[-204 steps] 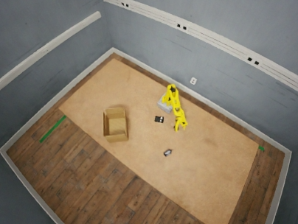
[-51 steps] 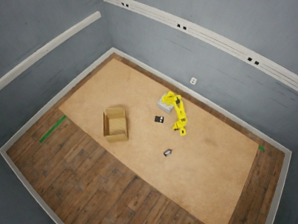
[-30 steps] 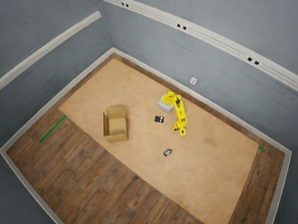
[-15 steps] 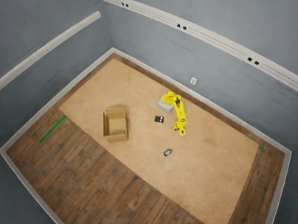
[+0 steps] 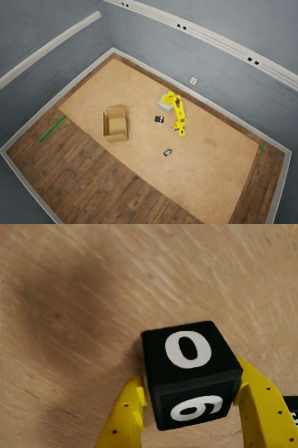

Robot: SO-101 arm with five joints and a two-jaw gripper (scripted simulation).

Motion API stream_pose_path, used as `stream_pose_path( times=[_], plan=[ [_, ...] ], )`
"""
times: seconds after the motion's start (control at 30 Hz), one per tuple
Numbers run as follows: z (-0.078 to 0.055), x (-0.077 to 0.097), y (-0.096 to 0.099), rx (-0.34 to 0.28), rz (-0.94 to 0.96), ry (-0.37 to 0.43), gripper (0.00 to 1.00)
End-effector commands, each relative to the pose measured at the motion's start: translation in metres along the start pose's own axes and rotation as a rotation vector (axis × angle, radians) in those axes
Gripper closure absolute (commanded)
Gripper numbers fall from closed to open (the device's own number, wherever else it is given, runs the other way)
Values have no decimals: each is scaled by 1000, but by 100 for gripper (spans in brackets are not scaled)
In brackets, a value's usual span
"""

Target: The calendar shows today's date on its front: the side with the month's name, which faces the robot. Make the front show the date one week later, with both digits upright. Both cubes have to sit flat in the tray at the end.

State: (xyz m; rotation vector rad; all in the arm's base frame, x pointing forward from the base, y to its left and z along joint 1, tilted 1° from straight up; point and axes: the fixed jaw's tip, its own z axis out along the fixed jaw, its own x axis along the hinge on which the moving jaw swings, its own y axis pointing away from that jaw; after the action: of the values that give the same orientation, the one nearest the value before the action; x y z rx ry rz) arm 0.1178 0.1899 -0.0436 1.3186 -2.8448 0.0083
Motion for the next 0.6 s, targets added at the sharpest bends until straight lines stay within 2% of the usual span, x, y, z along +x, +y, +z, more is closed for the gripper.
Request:
stream_pose_path(
  times=[0.0,0.3,0.57],
  plan=[
    [4,4,-3,1,5,19,80],
    [4,4,-3,1,5,19,81],
    [4,4,-3,1,5,19,88]
  ],
)
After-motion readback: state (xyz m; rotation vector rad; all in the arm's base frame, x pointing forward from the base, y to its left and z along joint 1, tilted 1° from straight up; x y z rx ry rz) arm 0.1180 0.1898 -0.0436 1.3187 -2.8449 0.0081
